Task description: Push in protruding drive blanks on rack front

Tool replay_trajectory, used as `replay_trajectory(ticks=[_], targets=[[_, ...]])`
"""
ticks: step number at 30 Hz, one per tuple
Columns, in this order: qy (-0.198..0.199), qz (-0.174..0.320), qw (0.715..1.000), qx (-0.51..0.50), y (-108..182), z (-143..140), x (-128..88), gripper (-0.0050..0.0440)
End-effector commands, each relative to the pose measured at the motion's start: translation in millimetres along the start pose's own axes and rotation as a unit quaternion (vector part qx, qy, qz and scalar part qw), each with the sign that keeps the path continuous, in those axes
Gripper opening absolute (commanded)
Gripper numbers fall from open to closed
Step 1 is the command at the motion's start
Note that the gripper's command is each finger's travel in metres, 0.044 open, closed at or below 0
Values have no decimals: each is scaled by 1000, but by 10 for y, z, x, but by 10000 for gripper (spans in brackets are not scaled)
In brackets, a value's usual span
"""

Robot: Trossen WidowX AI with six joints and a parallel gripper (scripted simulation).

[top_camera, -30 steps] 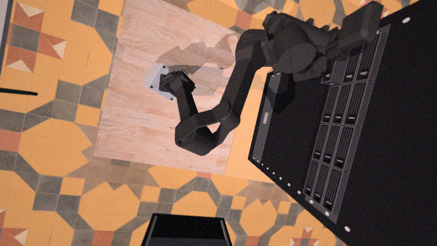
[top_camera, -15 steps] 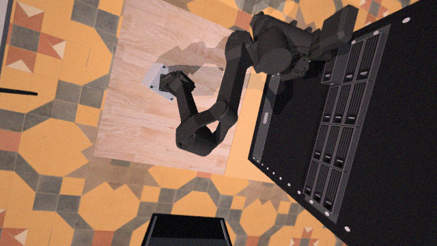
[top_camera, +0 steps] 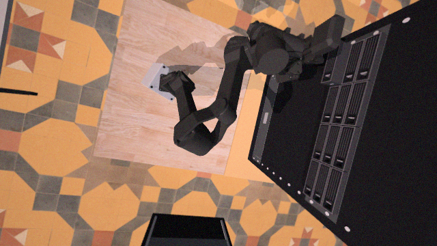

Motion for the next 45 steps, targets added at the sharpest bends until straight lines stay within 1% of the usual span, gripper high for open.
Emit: replay_trajectory(ticks=[1,14,20,39,45], targets=[[-7,-4,1000,12,-22,68,68,-50],[-7,-4,1000,12,-22,69,69,-50],[-7,-4,1000,12,-14,127,152,-50],[-7,-4,1000,12,-13,131,160,-50],[-7,-4,1000,12,-13,132,251,-50]])
Point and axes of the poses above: the point midway between the two fingers, 35 mm back from their tips, its own x axis out along the fingers, its own z axis across the jaws, y = z × x, the point moved 8 cm from there along -x, back along the fingers, and after that the axes turned 3 degrees about x, right-handed, at the moved point
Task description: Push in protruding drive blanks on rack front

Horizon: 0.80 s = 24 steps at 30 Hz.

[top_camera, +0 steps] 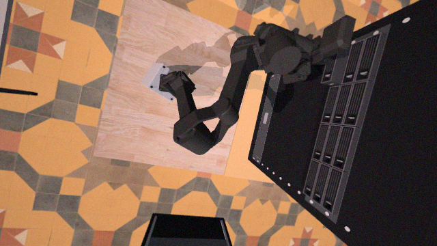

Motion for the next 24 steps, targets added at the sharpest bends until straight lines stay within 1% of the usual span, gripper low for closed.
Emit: replay_trajectory(ticks=[1,11,17,24], targets=[[-6,-5,1000,10,-21,67,84,-50],[-6,-5,1000,10,-21,67,86,-50],[-6,-5,1000,10,-23,70,177,-50],[-6,-5,1000,10,-23,70,185,-50]])
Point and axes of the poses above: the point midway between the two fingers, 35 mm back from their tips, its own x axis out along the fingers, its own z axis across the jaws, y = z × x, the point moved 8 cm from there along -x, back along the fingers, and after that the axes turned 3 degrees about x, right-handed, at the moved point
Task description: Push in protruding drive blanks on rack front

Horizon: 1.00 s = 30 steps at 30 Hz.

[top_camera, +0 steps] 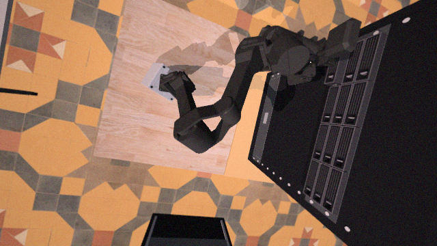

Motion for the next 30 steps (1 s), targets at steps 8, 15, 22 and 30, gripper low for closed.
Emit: replay_trajectory(ticks=[8,15,22,30], targets=[[-7,-5,1000,10,-24,70,102,-50],[-7,-5,1000,10,-25,71,141,-50],[-7,-5,1000,10,-25,71,143,-50],[-7,-5,1000,10,-27,74,171,-50]])
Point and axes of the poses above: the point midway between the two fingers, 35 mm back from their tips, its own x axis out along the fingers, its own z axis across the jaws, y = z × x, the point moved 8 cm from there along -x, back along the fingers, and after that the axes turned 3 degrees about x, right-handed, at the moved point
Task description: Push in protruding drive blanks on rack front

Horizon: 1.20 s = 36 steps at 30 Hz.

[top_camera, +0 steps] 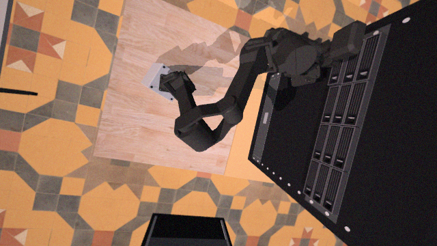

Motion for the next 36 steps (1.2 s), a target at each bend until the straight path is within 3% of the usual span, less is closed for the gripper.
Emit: replay_trajectory(ticks=[1,36], targets=[[-7,-5,1000,10,-26,71,41,-50],[-7,-5,1000,10,-36,77,101,-50]])
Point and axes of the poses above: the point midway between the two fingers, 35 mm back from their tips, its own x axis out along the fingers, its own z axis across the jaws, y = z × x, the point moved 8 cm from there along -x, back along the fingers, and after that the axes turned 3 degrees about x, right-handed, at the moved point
